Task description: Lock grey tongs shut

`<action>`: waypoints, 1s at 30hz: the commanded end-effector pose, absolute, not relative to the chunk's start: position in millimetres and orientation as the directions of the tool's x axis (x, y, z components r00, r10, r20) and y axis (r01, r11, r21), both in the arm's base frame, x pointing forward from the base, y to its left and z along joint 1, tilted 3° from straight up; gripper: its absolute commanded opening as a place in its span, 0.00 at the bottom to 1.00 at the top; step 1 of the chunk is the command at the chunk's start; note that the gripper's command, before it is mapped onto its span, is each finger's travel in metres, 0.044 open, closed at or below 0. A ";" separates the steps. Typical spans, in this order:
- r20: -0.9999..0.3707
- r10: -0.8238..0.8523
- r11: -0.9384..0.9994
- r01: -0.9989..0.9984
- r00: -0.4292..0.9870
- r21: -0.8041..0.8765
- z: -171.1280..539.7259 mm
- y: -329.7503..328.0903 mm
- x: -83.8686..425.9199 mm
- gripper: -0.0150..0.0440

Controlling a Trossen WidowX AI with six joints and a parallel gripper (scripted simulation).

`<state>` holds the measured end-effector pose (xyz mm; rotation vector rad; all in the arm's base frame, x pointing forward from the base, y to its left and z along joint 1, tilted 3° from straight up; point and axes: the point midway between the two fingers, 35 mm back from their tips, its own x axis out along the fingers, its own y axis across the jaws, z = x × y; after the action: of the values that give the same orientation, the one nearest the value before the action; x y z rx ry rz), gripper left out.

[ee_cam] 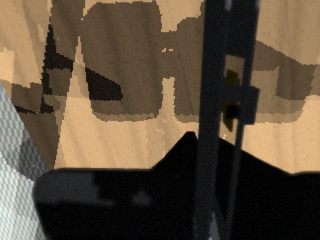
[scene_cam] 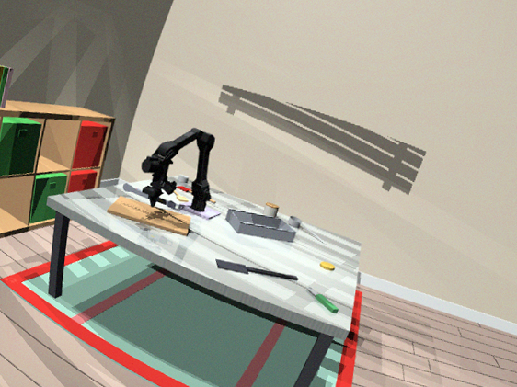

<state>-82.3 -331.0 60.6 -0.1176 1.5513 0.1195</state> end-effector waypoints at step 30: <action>-1.000 0.001 0.988 -0.151 0.018 -0.002 79.4 -329.5 -58.8 1.00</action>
<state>-77.8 -329.2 63.7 -0.1055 1.5486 0.1206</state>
